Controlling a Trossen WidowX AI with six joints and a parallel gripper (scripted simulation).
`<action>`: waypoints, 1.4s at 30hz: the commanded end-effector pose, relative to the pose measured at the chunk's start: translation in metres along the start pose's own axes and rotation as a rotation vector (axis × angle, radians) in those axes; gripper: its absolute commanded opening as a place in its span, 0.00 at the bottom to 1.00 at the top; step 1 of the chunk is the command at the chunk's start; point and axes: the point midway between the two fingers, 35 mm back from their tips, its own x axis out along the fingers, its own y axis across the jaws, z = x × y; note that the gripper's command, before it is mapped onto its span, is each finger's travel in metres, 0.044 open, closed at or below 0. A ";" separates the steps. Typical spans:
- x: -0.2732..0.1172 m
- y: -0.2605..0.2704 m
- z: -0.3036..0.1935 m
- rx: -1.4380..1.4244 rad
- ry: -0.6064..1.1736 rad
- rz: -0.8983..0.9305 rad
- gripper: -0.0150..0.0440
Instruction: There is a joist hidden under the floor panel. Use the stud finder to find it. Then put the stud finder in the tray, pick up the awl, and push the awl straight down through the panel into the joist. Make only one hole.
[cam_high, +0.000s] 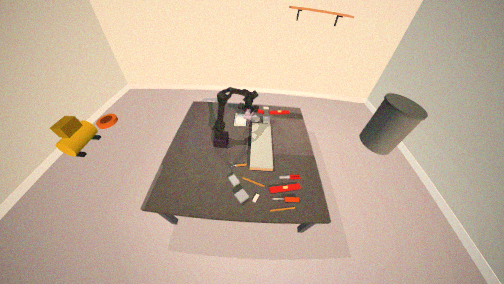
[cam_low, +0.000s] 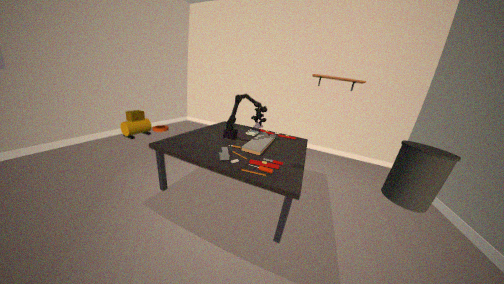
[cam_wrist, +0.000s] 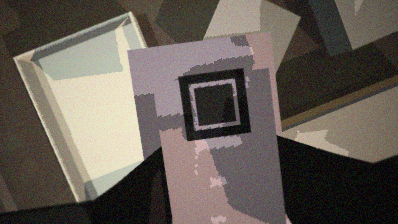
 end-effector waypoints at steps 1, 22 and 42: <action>0.002 0.028 0.010 -0.070 -0.010 0.022 0.25; 0.025 0.089 0.020 -0.225 -0.010 0.070 0.25; 0.069 0.089 0.009 -0.225 -0.009 0.070 0.25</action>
